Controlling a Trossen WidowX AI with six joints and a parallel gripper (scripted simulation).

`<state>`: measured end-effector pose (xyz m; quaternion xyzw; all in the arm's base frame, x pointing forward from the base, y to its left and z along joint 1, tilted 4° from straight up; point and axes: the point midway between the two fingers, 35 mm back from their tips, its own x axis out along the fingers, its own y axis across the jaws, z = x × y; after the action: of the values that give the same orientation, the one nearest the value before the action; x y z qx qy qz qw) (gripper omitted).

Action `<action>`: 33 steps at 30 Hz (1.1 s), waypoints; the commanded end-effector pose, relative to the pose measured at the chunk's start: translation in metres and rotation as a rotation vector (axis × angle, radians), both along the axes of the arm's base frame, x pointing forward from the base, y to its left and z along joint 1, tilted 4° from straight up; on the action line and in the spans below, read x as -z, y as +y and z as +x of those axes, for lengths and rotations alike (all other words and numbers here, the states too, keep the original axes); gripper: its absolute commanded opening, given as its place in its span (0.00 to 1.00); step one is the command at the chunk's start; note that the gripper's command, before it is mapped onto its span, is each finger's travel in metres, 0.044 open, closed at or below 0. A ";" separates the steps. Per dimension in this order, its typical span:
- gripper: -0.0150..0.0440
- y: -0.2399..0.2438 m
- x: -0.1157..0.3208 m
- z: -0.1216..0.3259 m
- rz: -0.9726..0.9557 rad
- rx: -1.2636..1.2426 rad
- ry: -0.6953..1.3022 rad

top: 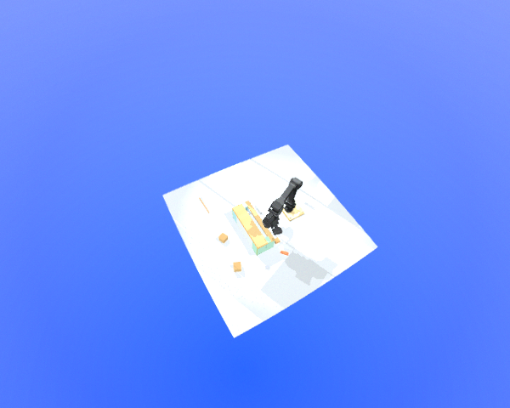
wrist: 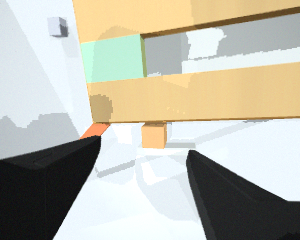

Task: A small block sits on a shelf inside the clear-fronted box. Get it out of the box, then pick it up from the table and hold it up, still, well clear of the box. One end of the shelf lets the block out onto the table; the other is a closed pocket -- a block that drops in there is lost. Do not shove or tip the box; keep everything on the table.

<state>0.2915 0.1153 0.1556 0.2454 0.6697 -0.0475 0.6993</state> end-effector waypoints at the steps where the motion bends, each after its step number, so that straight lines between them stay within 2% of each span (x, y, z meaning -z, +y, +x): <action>1: 0.74 0.007 -0.002 -0.008 -0.167 -0.711 -0.219; 7: 0.74 0.013 -0.004 -0.012 -0.321 -1.335 -0.356; 17: 0.74 0.021 -0.008 -0.017 -0.510 -2.083 -0.452; 25: 0.74 0.027 -0.011 -0.020 -0.651 -2.685 -0.458; 33: 0.74 0.033 -0.016 -0.023 -0.761 -3.283 -0.379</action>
<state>0.2786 0.1439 0.1627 -0.6844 0.2887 0.5272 0.4128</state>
